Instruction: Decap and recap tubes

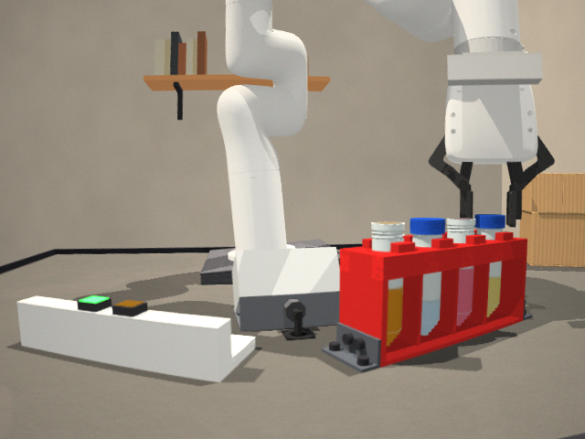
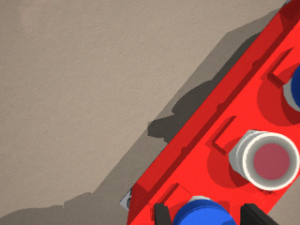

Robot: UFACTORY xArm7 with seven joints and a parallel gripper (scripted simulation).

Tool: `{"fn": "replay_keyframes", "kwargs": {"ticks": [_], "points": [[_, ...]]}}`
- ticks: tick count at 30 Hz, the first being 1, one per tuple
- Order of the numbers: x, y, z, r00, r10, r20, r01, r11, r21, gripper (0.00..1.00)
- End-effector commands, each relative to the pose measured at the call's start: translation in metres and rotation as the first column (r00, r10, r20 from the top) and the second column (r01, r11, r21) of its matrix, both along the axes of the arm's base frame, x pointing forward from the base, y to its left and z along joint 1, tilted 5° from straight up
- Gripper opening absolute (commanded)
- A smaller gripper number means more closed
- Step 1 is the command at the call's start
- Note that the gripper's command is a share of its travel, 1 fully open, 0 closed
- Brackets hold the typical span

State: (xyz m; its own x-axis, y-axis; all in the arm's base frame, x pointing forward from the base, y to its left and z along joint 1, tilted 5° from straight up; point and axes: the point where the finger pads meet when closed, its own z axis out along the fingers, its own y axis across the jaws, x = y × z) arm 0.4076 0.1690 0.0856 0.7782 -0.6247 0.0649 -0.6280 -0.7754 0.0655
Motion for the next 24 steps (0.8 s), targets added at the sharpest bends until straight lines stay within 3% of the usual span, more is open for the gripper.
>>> {"fn": "replay_keyframes", "kwargs": {"ticks": [1,16,20,24], "points": [[0.0015,0.0011,0.0018,1.000,0.013,-0.002,-0.013,1.000,0.008,0.00],[0.0015,0.0011,0.0018,0.999,-0.037,0.002,0.037,0.999,0.009,0.00],[0.0015,0.0010,0.0017,0.972,-0.234,0.018,0.234,0.972,0.013,0.00],[0.0015,0.0010,0.0015,0.906,-0.422,0.033,0.421,0.907,0.020,0.00]]}}
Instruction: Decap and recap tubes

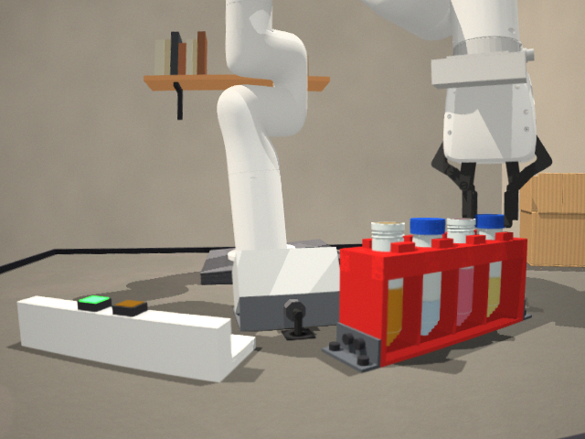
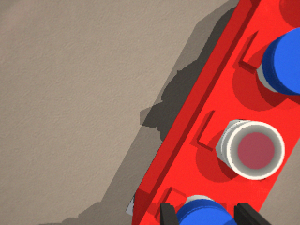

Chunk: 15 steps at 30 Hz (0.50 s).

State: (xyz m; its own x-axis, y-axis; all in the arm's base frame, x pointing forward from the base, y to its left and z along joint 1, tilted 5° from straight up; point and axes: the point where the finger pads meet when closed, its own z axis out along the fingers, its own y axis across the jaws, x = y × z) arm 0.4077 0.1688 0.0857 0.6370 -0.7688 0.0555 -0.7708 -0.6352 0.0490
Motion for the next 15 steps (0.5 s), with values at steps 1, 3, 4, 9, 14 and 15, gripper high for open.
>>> {"fn": "replay_keyframes", "kwargs": {"ticks": [1,3,4,9,14,15], "points": [[0.0013,0.0012,0.0014,0.961,-0.273,0.033,0.274,0.962,-0.004,0.00],[0.0013,0.0012,0.0013,0.935,-0.352,0.039,0.352,0.936,0.000,0.00],[0.0013,0.0012,0.0013,0.919,-0.392,0.042,0.392,0.920,0.002,0.00],[0.0013,0.0012,0.0012,0.861,-0.506,0.050,0.506,0.863,0.008,0.00],[0.0013,0.0011,0.0011,0.699,-0.712,0.067,0.712,0.701,0.022,0.00],[0.0013,0.0011,0.0010,0.670,-0.739,0.068,0.739,0.673,0.025,0.00]]}}
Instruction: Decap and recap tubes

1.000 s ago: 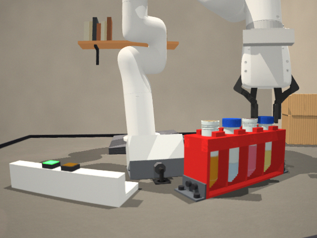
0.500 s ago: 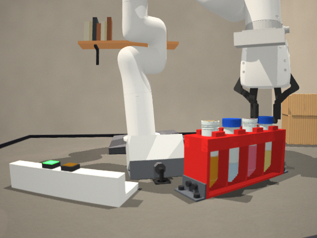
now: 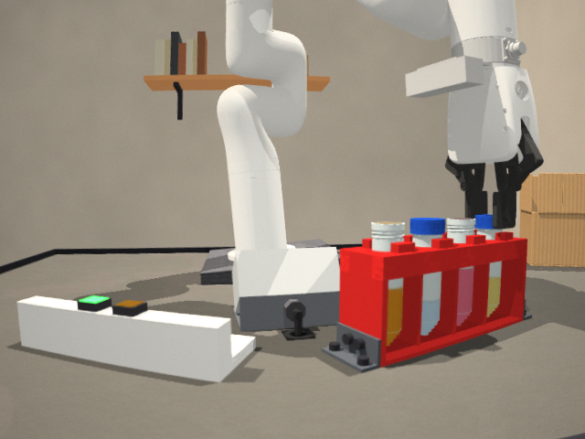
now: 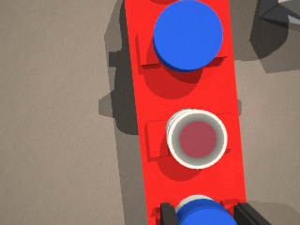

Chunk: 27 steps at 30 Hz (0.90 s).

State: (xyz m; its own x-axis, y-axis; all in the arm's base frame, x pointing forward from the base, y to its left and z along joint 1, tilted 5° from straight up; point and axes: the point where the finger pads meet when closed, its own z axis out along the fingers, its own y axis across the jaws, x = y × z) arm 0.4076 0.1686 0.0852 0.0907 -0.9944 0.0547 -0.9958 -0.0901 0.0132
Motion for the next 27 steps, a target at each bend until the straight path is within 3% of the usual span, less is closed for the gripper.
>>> {"fn": "replay_keyframes", "kwargs": {"ticks": [1,8,17,18,27], "points": [[0.0014,0.0014,0.0015,0.962,-0.271,0.038,0.272,0.962,-0.020,0.00],[0.0014,0.0014,0.0013,0.840,-0.539,0.059,0.540,0.841,-0.009,0.00],[0.0014,0.0014,0.0013,0.832,-0.551,0.061,0.552,0.834,-0.009,0.00],[0.0014,0.0014,0.0013,0.832,-0.551,0.061,0.552,0.834,-0.009,0.46],[0.0014,0.0014,0.0013,0.832,-0.551,0.061,0.552,0.834,-0.009,0.46]]}}
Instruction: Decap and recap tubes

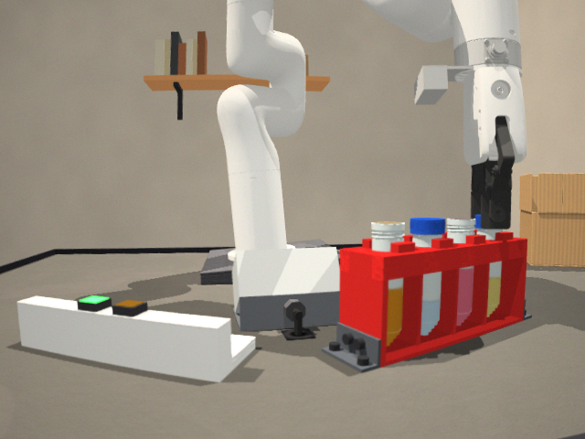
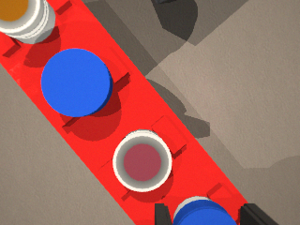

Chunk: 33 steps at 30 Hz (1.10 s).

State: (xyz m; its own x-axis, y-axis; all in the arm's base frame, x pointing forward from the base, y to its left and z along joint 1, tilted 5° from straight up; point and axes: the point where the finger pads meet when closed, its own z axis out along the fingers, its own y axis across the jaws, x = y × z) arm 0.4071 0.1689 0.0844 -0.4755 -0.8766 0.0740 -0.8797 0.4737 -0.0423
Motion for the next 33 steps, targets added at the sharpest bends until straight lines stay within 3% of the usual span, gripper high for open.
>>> {"fn": "replay_keyframes", "kwargs": {"ticks": [1,3,16,24,27,33], "points": [[0.002,0.001,0.002,1.000,0.000,0.006,0.000,1.000,0.002,0.46],[0.002,0.001,0.002,1.000,0.000,0.006,0.000,1.000,0.002,0.46],[0.002,0.004,0.041,1.000,0.000,0.006,0.000,1.000,0.002,0.46],[0.002,0.005,0.048,1.000,0.000,0.006,0.000,1.000,0.002,0.46],[-0.001,-0.020,0.050,0.969,0.246,-0.015,-0.246,0.969,0.002,0.46],[-0.004,-0.045,0.052,0.888,0.459,-0.034,-0.459,0.888,0.006,0.46]]}}
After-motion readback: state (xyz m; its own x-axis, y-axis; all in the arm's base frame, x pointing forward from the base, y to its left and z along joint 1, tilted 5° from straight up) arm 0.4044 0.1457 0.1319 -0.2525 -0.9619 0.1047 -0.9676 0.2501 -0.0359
